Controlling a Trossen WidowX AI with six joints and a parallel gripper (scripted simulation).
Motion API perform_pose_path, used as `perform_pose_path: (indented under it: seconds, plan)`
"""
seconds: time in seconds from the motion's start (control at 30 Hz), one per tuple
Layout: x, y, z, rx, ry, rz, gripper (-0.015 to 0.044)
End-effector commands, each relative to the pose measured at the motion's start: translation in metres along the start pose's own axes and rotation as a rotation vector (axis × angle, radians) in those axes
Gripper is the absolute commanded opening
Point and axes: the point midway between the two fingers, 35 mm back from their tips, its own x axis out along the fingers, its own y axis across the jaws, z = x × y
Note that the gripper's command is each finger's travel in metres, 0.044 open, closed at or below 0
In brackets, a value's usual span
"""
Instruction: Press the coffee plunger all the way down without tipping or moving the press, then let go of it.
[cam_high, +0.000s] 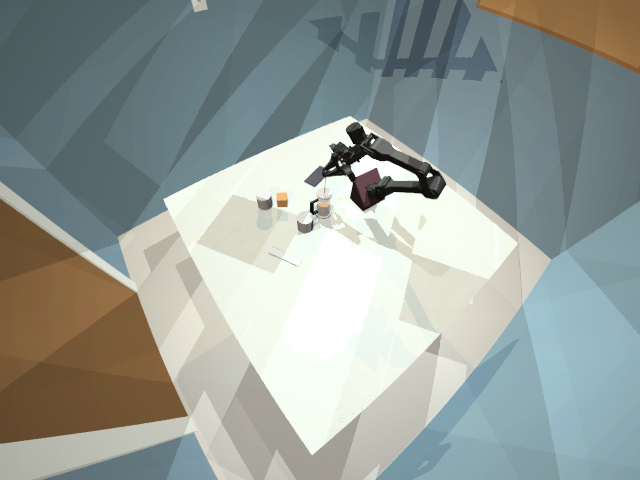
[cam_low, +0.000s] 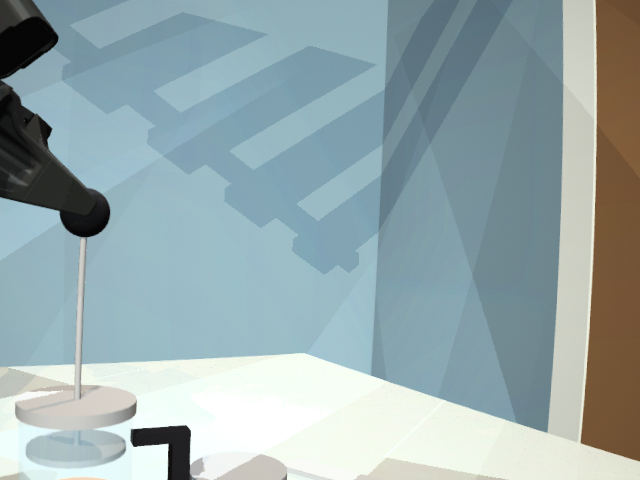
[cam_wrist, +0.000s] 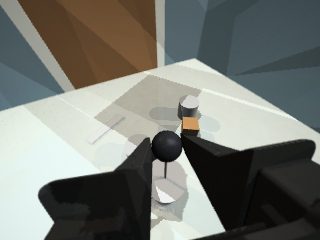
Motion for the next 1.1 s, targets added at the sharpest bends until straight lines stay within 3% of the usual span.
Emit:
perform_pose_path:
  seconds: [0.0, 1.07]
  plan:
    - [0.002, -0.001, -0.003, 0.0, 0.001, -0.002, 0.0117]
    - [0.034, -0.004, -0.045, -0.001, 0.003, -0.004, 0.0117]
